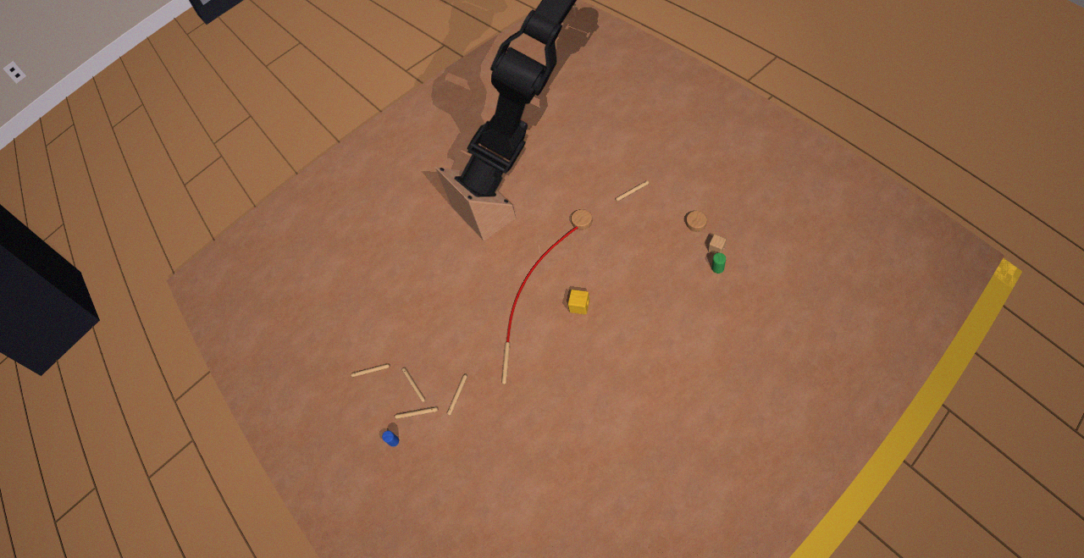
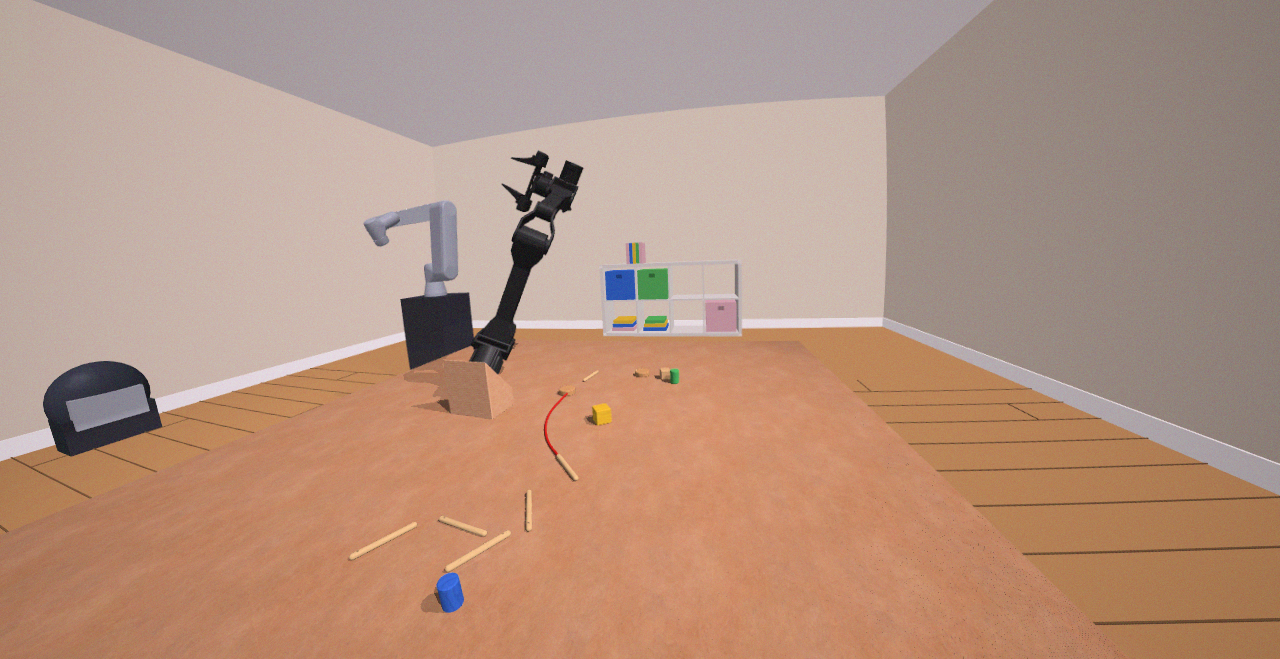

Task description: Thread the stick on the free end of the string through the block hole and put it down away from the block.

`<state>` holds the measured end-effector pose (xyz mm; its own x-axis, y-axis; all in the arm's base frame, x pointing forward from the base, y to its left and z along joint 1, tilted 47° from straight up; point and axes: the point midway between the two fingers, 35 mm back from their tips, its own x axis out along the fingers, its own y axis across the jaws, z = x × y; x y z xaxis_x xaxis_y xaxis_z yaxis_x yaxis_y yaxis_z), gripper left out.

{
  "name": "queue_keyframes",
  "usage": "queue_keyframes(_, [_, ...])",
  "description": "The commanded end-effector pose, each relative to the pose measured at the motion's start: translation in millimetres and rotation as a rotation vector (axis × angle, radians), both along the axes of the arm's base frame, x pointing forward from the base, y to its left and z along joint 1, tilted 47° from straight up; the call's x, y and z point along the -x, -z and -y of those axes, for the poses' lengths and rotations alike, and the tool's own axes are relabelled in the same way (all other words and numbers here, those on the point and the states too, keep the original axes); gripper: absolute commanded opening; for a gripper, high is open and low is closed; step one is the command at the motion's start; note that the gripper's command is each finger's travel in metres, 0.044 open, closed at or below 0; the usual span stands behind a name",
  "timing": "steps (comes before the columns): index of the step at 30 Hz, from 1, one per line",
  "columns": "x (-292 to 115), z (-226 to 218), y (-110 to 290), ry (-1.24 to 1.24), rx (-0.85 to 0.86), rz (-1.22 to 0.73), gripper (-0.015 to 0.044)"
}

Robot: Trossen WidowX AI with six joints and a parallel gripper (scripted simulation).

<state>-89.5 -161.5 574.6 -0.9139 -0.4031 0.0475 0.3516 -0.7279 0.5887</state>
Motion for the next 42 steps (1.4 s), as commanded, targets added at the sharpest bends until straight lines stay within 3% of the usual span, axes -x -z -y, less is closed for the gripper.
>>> queue_keyframes(1, [0,0,0,0.000,0.000,0.000,0.0426])
queue_keyframes(5, [14,-20,-3,0.063,-0.008,-0.018,0.0440])
queue_keyframes(13, [58,-144,-7,0.423,-0.071,-0.081,0.0440])
queue_keyframes(20, [47,-259,7,0.757,-0.143,-0.077,0.0440])
queue_keyframes(32, [-58,-412,69,1.259,-0.287,0.095,0.0440])
queue_keyframes(42, [-207,-465,156,1.611,-0.355,0.394,0.0440])
